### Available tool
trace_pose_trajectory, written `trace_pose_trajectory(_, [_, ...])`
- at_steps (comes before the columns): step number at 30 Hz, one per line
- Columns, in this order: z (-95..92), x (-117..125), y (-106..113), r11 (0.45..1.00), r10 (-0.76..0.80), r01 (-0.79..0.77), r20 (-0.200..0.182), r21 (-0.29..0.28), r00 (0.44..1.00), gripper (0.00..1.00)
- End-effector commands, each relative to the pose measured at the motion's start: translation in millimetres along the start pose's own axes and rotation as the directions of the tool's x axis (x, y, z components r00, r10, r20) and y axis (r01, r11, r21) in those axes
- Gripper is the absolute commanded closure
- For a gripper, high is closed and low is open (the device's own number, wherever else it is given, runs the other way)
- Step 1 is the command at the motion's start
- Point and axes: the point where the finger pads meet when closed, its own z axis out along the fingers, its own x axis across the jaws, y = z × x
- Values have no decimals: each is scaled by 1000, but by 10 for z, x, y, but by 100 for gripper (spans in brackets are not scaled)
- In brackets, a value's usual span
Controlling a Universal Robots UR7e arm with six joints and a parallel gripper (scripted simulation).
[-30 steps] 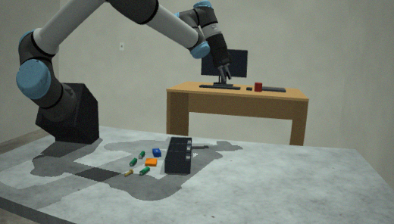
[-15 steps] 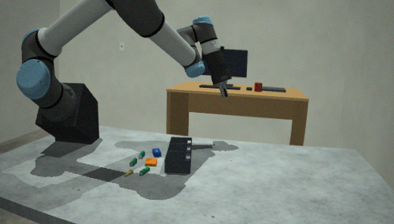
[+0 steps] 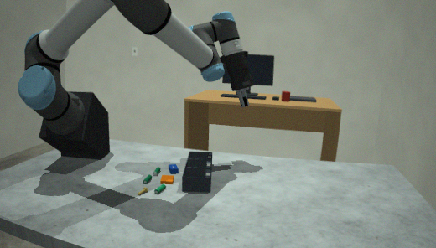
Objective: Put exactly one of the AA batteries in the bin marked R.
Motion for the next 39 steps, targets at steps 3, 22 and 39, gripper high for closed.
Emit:
trace_pose_trajectory(3, [-55,-277,227,996,-89,89,18,22,996,69])
trace_pose_trajectory(22, [-152,-945,614,942,-327,321,49,96,944,69])
trace_pose_trajectory(39, [-244,-1607,868,856,-503,489,51,166,863,69])
